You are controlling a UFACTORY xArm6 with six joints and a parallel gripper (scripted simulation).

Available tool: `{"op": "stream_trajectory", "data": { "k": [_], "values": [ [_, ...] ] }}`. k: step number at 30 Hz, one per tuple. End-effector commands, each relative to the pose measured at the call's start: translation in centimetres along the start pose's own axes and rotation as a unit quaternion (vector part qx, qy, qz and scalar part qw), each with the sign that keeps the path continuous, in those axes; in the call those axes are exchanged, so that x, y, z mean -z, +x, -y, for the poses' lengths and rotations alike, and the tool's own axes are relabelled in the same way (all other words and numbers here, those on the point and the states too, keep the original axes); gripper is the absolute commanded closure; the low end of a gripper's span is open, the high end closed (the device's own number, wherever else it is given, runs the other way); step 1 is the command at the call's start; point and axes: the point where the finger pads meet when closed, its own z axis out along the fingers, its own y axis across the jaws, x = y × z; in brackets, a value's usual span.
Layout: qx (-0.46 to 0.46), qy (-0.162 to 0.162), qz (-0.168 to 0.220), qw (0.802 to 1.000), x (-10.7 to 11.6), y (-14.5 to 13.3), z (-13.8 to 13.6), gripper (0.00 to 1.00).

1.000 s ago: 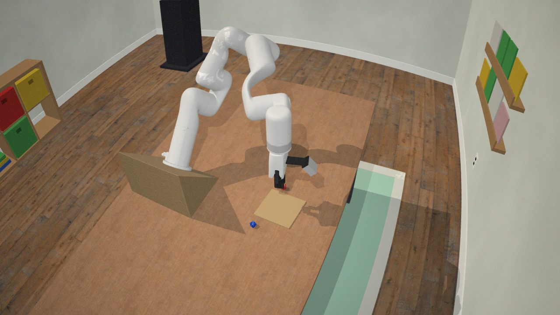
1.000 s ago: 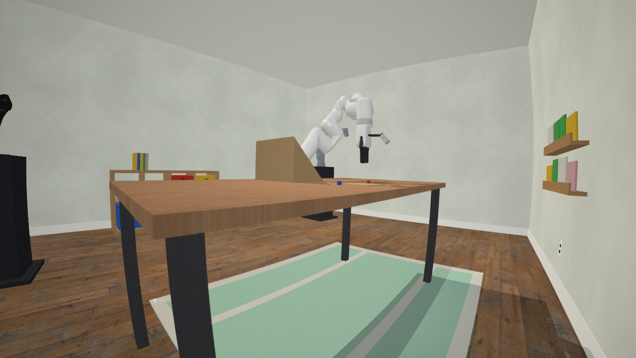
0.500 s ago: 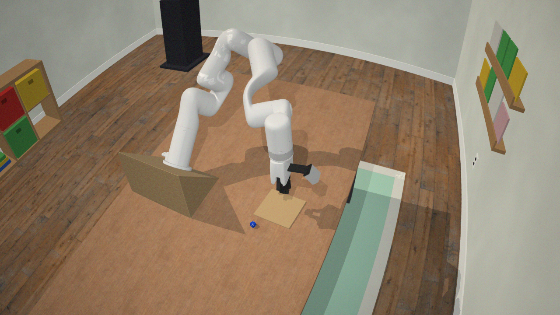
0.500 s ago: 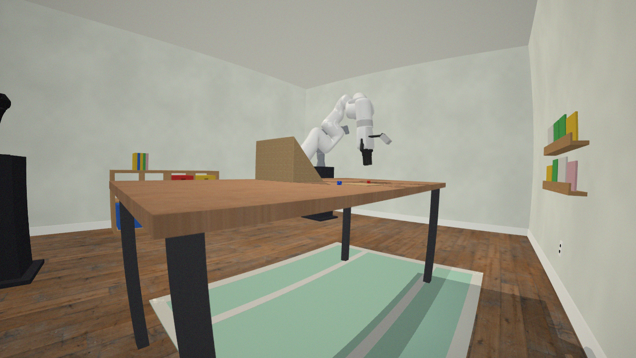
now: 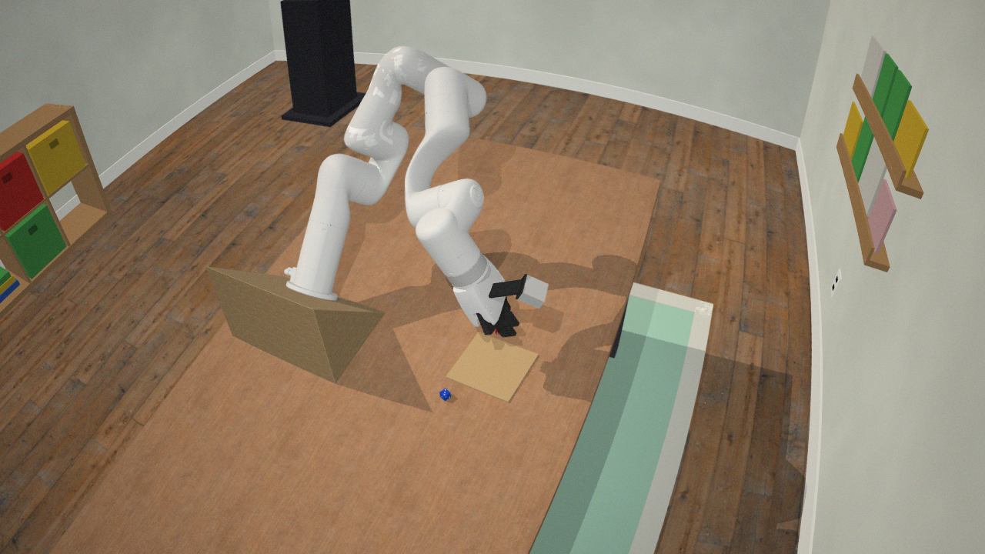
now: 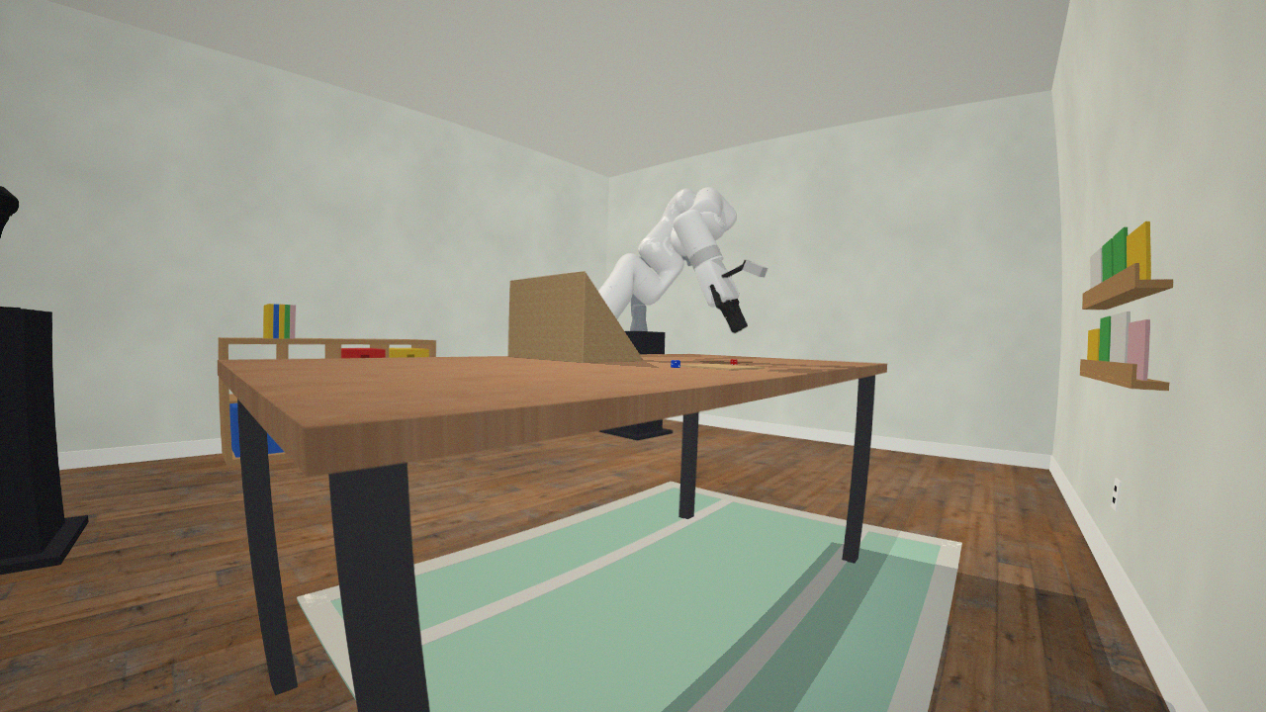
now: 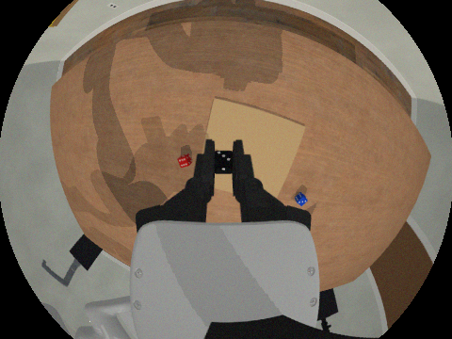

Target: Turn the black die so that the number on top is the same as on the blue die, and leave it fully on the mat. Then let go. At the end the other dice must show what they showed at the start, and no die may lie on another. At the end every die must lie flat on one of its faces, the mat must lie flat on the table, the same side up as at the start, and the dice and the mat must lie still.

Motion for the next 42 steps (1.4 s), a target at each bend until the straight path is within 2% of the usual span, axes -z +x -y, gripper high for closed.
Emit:
{"op": "stream_trajectory", "data": {
  "k": [1,8,10,13,22,32,42],
  "values": [
    [0.012,-0.006,-0.087,0.996,0.3,0.2,-0.1,0.89],
    [0.014,-0.038,-0.161,0.986,1.3,-0.2,-1.1,0.89],
    [0.015,-0.057,-0.19,0.98,1.9,-0.5,-1.7,0.89],
    [0.015,-0.075,-0.211,0.974,2.4,-0.9,-2.3,0.89],
    [0.015,-0.078,-0.215,0.974,2.4,-1.0,-2.4,0.89],
    [0.014,-0.077,-0.214,0.974,1.1,-1.7,-2.6,0.89],
    [0.014,-0.077,-0.214,0.974,-2.3,-3.3,-3.1,0.89]
  ]
}}
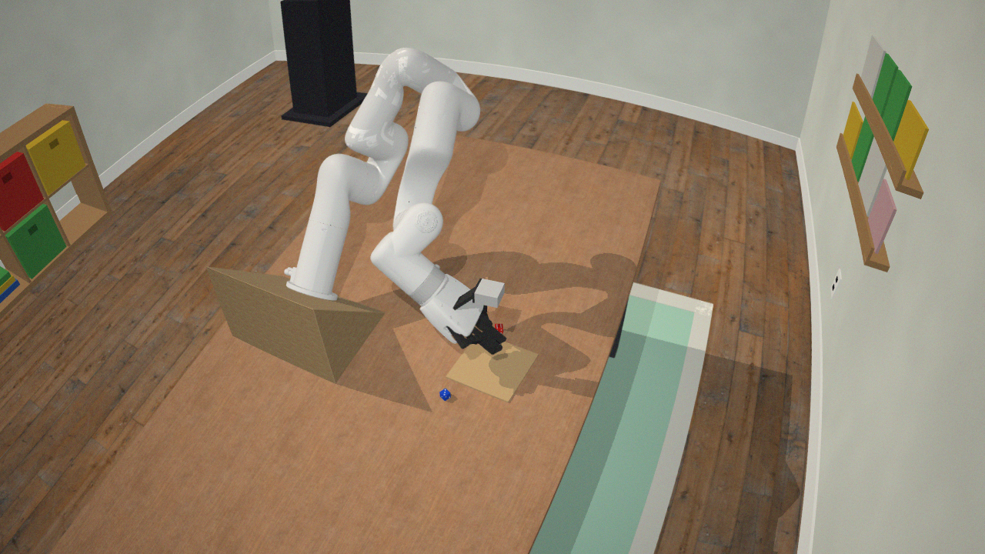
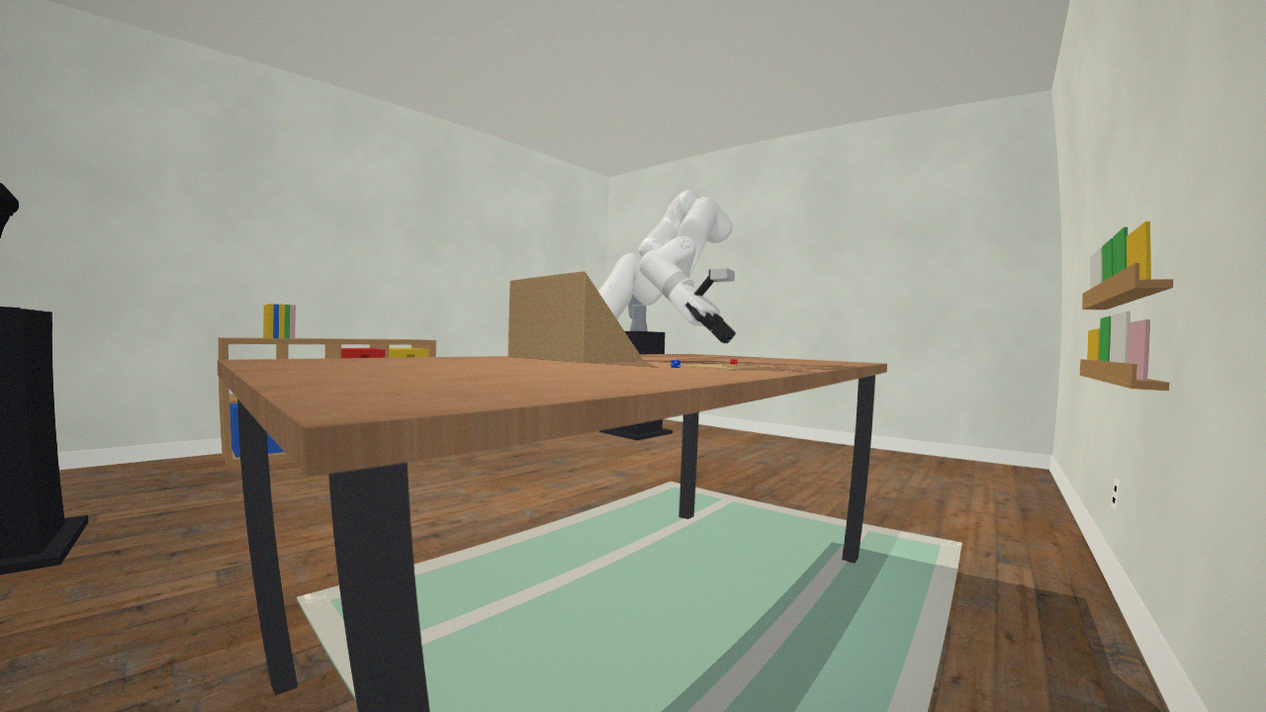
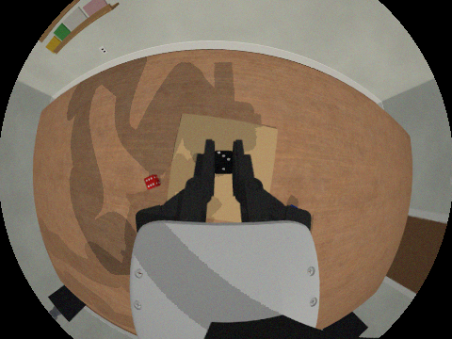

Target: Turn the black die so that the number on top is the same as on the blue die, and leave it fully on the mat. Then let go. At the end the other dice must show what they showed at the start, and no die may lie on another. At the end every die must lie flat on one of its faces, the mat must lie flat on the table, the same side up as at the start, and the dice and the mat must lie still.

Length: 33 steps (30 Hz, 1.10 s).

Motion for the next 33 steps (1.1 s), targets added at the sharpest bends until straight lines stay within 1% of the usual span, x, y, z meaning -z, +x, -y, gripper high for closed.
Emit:
{"op": "stream_trajectory", "data": {
  "k": [1,5,12,33],
  "values": [
    [0.001,0.0,-0.002,1.0,-1.3,-1.2,0.0,0.89],
    [0.001,0.0,-0.002,1.0,-2.1,-2.2,0.0,0.89],
    [0.001,0.0,-0.002,1.0,-2.6,-2.8,0.0,0.89],
    [0.001,0.0,-0.002,1.0,-2.6,-2.8,0.0,0.89]
  ]
}}
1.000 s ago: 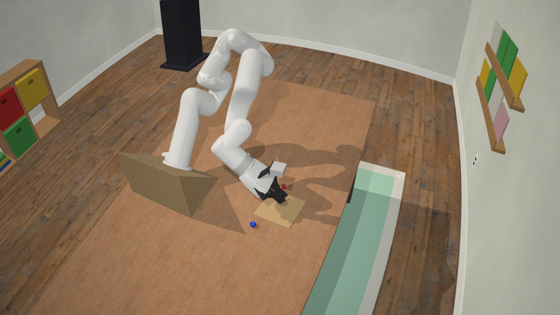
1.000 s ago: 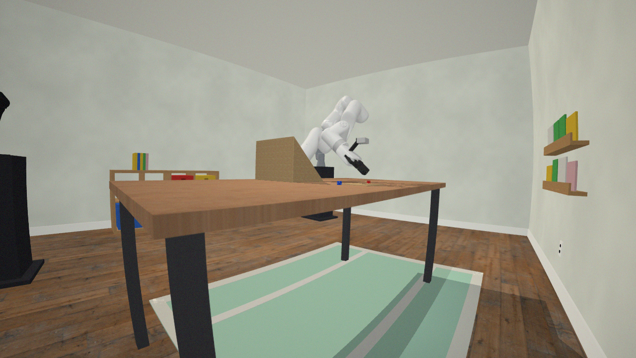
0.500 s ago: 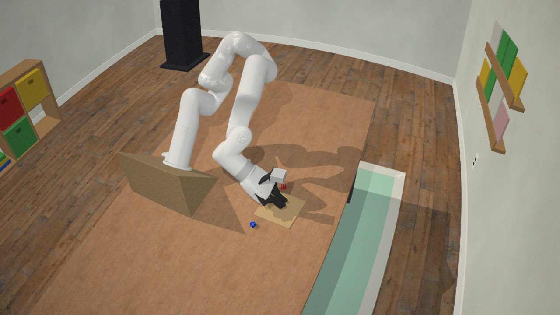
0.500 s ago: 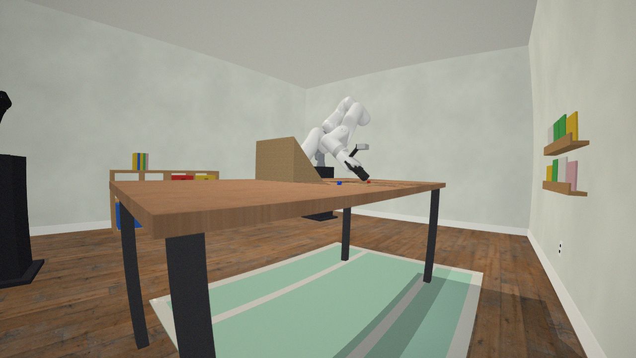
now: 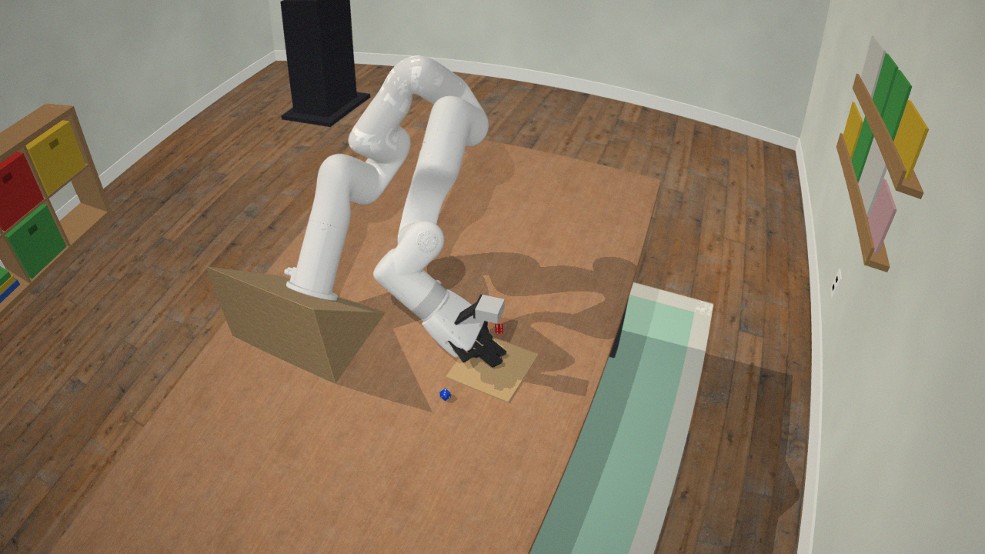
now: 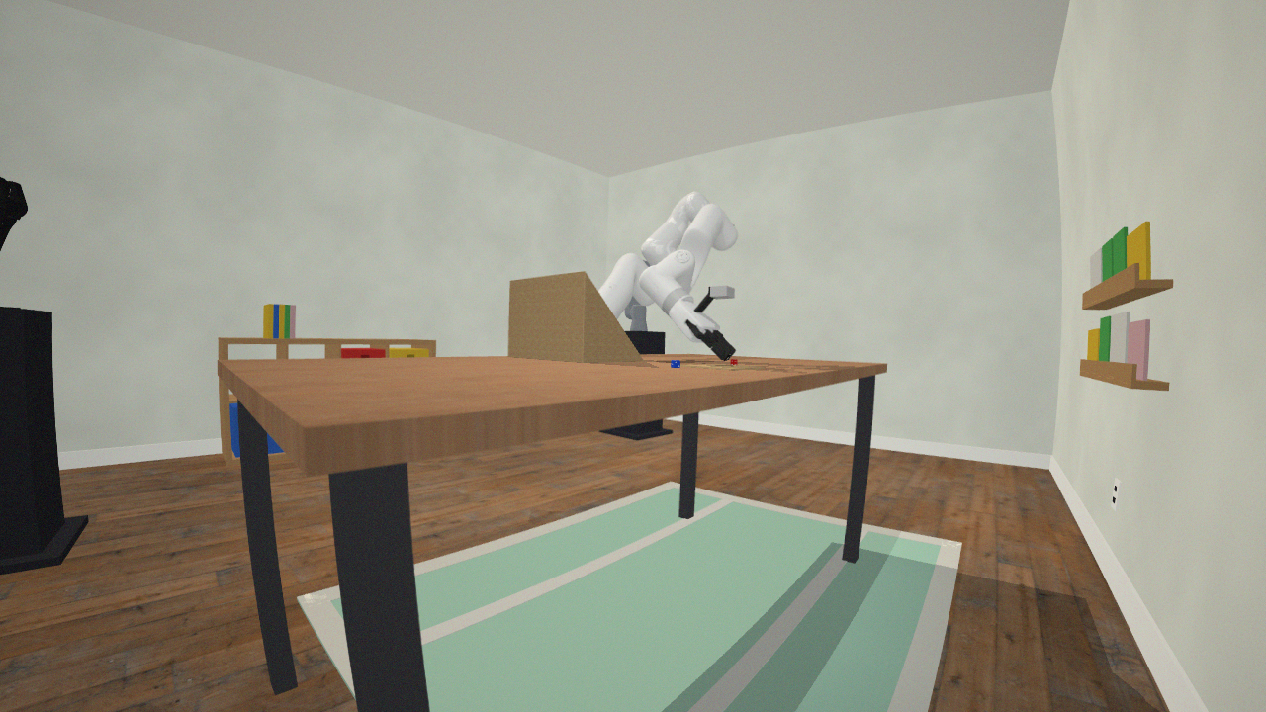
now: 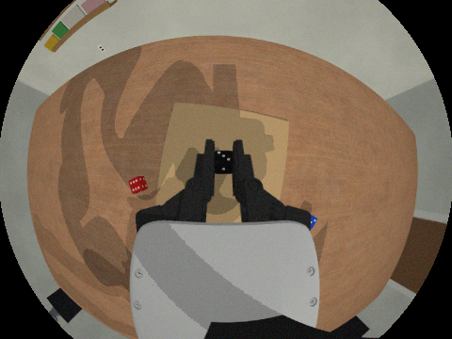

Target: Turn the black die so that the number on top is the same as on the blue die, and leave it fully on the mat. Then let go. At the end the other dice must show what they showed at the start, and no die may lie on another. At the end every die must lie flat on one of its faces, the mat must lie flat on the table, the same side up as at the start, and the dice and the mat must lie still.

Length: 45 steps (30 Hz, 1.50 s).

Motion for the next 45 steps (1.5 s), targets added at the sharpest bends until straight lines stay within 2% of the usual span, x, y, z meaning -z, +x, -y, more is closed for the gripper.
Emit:
{"op": "stream_trajectory", "data": {
  "k": [1,45],
  "values": [
    [0.0,0.0,-0.001,1.0,-0.01,0.12,-0.01,0.89],
    [0.0,0.0,-0.001,1.0,-0.73,-0.74,-0.01,0.89]
  ]
}}
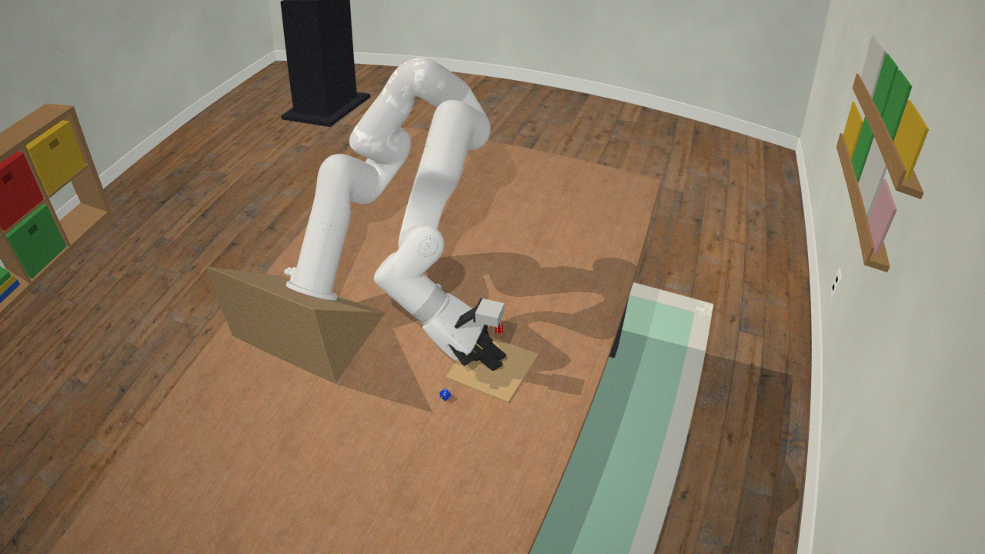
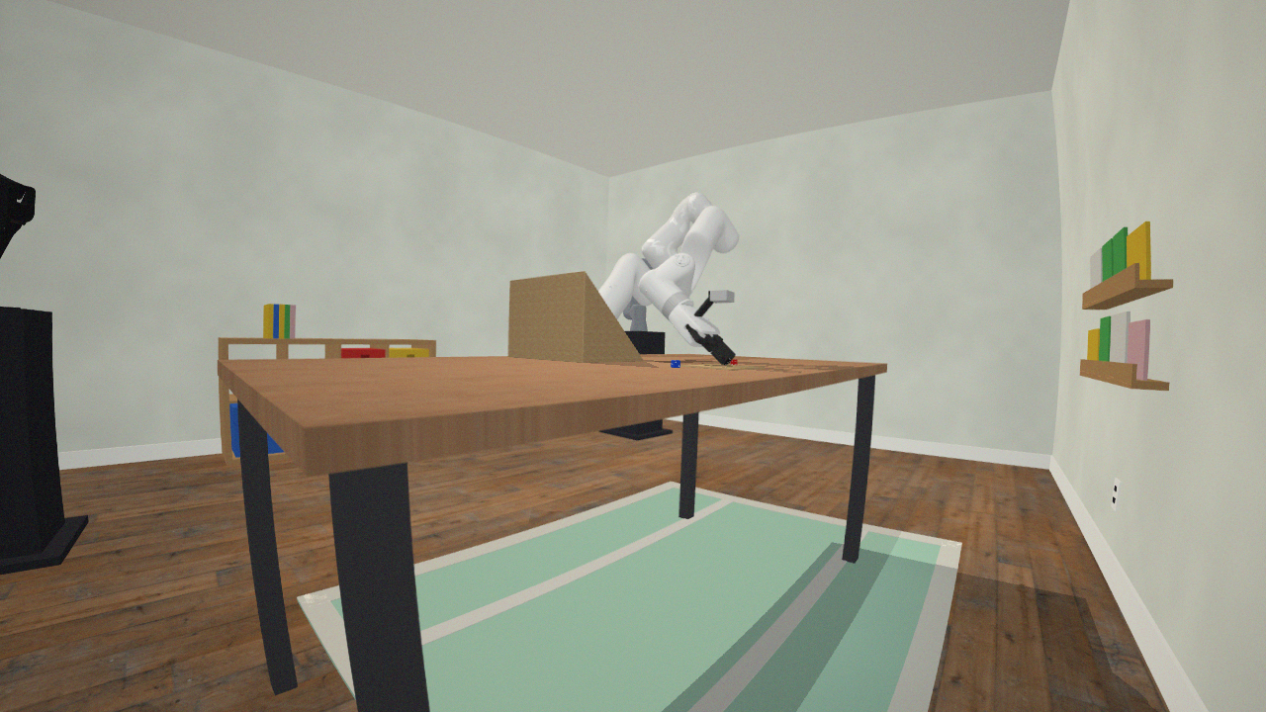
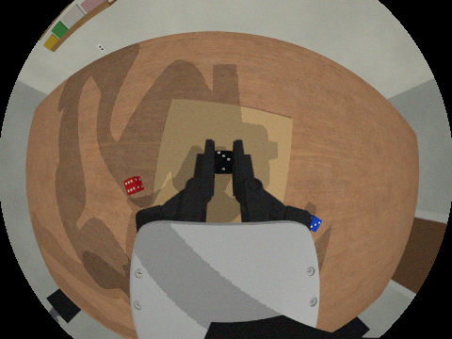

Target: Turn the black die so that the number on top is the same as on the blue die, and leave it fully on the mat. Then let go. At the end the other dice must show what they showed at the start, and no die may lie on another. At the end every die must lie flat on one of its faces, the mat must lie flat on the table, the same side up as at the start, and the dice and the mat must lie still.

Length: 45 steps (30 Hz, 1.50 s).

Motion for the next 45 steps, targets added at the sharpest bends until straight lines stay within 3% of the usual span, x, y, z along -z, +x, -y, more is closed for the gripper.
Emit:
{"op": "stream_trajectory", "data": {
  "k": [1,40,45],
  "values": [
    [0.0,0.0,-0.001,1.0,-0.11,0.01,-0.01,0.89],
    [0.0,0.0,-0.001,1.0,-0.13,-0.03,-0.01,0.89],
    [0.0,0.0,-0.001,1.0,-0.13,-0.03,-0.01,0.81]
  ]
}}
